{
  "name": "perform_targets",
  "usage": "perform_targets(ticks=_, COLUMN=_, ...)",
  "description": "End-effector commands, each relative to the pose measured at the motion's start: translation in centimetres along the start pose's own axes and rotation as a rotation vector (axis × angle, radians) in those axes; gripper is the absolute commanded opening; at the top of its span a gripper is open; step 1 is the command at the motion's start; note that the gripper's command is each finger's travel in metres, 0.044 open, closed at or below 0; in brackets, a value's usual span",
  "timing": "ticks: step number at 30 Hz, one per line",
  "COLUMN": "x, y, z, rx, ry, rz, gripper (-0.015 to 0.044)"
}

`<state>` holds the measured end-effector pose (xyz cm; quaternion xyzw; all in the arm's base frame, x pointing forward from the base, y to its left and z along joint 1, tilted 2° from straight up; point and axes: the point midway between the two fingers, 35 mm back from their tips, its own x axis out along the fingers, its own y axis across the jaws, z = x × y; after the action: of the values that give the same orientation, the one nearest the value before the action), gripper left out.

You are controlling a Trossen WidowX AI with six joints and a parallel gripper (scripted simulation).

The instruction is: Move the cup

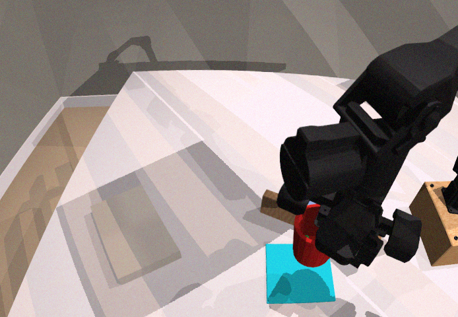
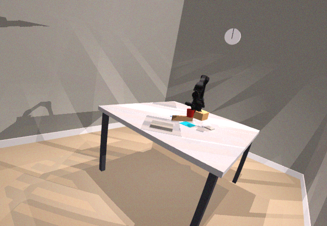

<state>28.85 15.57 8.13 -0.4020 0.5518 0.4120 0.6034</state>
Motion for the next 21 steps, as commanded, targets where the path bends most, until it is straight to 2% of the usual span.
perform_targets(ticks=1, x=0.7, y=0.0, z=0.0, rx=0.002, ry=0.006, rz=0.001, gripper=0.0000)
perform_targets(ticks=21, x=4.3, y=0.0, z=0.1, rx=0.002, ry=0.006, rz=0.001, gripper=0.0000)
